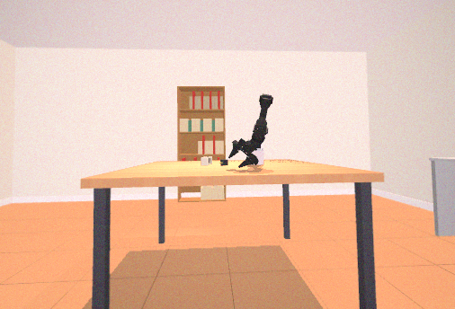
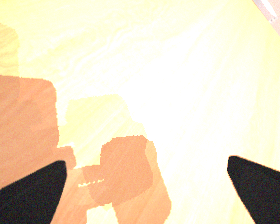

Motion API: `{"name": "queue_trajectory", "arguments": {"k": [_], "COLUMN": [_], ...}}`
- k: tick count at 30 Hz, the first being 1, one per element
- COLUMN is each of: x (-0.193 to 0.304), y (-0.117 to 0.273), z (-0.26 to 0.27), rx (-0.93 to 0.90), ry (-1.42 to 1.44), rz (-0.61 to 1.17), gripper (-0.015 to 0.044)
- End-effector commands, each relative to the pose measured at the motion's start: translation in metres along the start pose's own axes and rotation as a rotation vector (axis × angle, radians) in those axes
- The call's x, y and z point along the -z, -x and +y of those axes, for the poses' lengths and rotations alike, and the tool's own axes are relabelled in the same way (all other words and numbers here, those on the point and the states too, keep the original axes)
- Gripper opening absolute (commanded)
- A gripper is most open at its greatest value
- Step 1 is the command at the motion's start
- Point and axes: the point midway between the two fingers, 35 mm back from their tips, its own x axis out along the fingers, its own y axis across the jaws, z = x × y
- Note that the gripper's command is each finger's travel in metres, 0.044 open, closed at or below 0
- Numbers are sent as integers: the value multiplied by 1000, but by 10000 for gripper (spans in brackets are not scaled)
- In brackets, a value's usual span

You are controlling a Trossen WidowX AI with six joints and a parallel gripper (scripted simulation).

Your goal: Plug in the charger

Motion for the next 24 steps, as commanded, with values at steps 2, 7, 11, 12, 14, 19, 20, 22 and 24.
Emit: {"name": "queue_trajectory", "arguments": {"k": [2, 7, 11, 12, 14, 19, 20, 22, 24], "x": [5, 9, 14, 16, 19, 25, 25, 28, 31], "y": [-13, -24, -32, -34, -38, -45, -46, -48, -50], "z": [-18, -36, -50, -53, -60, -78, -82, -87, -94], "rx": [44, 81, 106, 112, 121, 140, 142, 145, 147], "ry": [51, 95, 134, 144, 163, 213, 222, 239, 259], "rz": [38, 75, 113, 123, 144, 192, 201, 220, 243], "gripper": [440, 440, 440, 440, 440, 440, 440, 440, 440]}}
